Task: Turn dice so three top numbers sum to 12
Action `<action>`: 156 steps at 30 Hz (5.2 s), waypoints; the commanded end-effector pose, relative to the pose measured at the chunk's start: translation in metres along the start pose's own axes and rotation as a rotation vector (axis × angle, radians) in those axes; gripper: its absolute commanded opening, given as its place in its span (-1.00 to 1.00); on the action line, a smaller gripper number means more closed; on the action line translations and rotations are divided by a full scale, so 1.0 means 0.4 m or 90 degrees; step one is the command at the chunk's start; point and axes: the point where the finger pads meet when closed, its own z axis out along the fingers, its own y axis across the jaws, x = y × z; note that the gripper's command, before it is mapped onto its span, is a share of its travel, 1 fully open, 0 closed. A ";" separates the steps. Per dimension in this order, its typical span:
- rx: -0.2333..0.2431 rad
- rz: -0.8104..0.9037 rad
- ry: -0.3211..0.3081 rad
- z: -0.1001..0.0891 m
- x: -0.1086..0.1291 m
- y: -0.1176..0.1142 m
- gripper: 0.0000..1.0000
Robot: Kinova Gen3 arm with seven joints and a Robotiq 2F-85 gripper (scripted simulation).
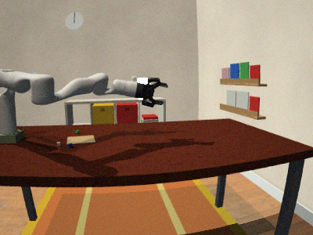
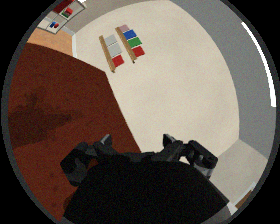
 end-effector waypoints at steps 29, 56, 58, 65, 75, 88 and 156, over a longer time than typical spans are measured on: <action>0.004 -0.034 0.029 -0.004 0.047 -0.007 1.00; 0.071 -0.308 0.235 -0.084 0.315 -0.168 1.00; 0.071 -0.308 0.235 -0.084 0.315 -0.168 1.00; 0.079 -0.334 0.253 -0.095 0.330 -0.188 1.00; 0.088 -0.361 0.271 -0.107 0.343 -0.208 1.00; 0.109 -0.416 0.307 -0.135 0.364 -0.252 1.00; 0.207 -0.619 0.428 -0.253 0.354 -0.405 1.00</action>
